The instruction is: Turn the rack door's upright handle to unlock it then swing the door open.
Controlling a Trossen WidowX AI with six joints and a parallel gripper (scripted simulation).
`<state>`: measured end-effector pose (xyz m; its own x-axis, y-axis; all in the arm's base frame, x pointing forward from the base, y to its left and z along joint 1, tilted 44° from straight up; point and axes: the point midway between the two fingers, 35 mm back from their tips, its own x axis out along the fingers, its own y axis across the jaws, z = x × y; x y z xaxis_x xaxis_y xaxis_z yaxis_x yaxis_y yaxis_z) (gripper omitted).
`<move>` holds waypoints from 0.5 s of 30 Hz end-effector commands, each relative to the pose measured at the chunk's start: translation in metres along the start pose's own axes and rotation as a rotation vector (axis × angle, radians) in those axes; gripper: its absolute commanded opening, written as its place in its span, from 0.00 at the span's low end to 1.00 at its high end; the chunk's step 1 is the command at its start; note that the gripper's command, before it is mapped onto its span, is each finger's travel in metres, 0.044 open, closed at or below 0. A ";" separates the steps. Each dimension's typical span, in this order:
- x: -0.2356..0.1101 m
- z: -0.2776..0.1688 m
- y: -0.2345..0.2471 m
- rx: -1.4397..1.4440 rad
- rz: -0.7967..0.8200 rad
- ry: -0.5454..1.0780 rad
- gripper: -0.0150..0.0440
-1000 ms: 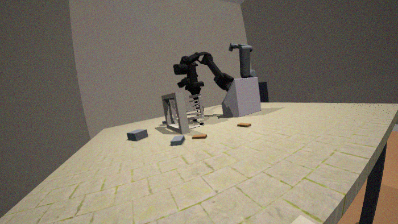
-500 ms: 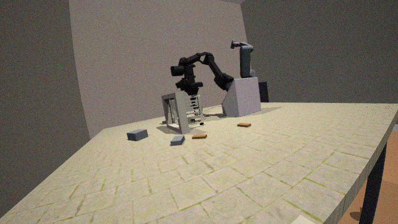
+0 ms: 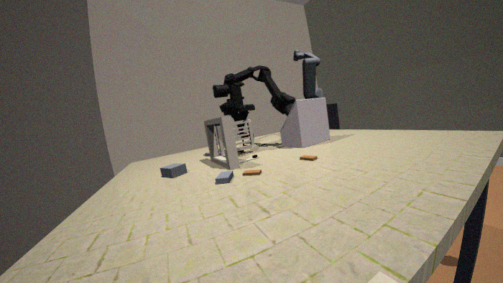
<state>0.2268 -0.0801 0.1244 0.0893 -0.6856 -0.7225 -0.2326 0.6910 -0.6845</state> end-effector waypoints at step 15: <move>0.000 0.000 -0.002 -0.015 -0.002 -0.001 0.63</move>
<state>0.2273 -0.0808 0.1252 0.0900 -0.6860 -0.7220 -0.2415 0.6883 -0.6840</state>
